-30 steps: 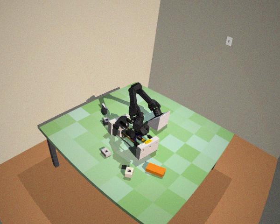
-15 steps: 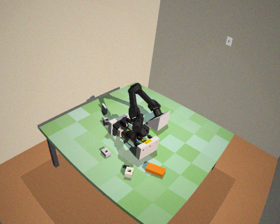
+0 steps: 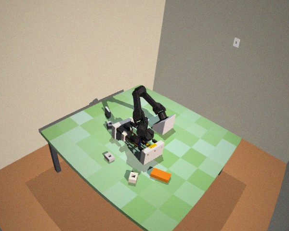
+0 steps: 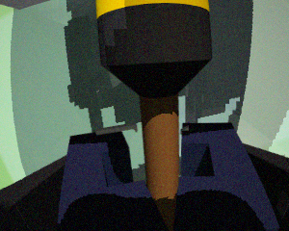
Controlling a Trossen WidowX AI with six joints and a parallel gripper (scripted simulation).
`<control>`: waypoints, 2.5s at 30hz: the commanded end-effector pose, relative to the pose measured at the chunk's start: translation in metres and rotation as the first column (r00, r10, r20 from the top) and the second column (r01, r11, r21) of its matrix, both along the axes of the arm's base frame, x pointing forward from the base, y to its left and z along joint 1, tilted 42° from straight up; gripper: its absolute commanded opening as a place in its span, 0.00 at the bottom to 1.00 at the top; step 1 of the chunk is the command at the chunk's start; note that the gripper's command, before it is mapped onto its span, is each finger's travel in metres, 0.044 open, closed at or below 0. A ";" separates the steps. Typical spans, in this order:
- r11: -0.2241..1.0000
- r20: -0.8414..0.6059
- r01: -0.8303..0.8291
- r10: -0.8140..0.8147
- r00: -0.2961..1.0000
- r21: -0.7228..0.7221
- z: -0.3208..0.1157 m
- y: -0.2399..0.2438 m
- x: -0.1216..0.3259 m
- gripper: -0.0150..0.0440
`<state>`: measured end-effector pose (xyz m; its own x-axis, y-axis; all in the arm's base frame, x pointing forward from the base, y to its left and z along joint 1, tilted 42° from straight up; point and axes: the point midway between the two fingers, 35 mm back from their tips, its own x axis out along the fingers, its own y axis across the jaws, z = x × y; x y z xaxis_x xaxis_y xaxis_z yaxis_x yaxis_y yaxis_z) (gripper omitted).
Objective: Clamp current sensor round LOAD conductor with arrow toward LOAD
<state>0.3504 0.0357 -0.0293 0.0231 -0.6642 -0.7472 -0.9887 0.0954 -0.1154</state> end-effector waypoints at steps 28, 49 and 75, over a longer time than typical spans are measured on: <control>1.000 0.001 0.000 0.000 1.000 0.000 0.000 0.000 0.000 0.25; 1.000 0.001 0.000 0.000 1.000 0.000 0.000 0.000 0.000 0.25; 1.000 -0.015 0.005 -0.005 1.000 -0.001 0.013 0.011 0.000 0.25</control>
